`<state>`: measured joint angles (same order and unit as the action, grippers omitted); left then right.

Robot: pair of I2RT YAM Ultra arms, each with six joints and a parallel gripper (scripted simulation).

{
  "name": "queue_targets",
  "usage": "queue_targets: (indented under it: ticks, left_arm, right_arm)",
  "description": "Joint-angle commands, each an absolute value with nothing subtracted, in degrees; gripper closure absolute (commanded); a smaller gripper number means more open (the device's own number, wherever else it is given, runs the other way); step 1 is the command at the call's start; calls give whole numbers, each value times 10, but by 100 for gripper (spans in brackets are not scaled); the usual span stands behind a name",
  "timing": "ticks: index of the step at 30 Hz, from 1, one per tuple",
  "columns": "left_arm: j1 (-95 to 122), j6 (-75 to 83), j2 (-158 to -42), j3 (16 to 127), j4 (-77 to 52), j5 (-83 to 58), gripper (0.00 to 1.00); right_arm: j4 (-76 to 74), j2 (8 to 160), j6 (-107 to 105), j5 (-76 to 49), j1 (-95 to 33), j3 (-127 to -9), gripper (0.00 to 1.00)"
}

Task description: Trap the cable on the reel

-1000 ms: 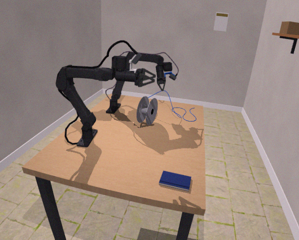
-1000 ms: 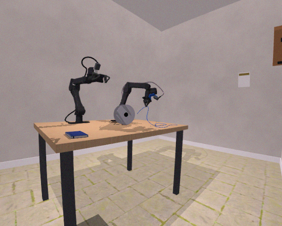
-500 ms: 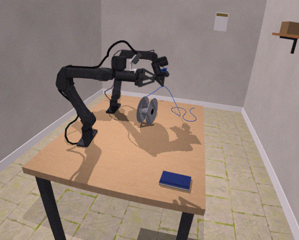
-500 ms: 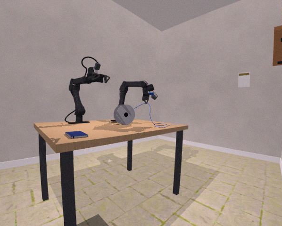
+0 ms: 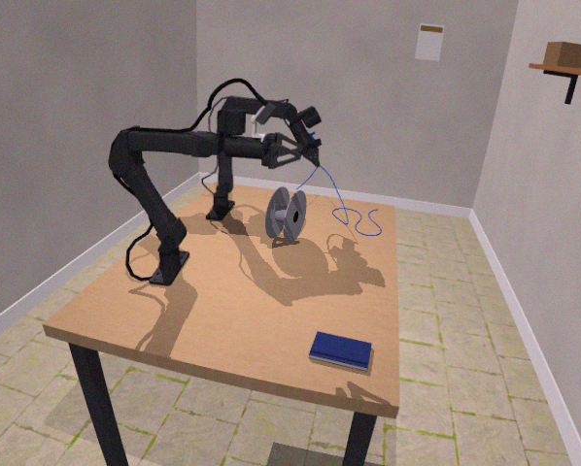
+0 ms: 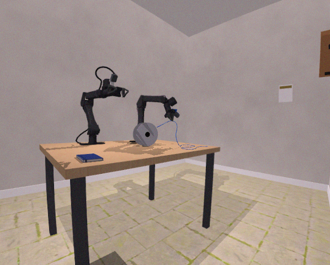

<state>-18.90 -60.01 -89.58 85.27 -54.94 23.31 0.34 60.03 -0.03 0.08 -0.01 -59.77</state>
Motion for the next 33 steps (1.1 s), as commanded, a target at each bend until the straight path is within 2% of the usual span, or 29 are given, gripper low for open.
queue_targets:
  ticks: [1,20,33]
  left_arm:
    - [-192,-623,-873,836,-513,212,100]
    - [-180,-626,-849,813,-503,206,100]
    - [-188,-619,-875,809,-496,208,100]
  right_arm:
    - [-2,605,1,-3,1,-595,0]
    - [-2,605,1,-3,1,-595,0]
    - [-2,605,1,-3,1,-595,0]
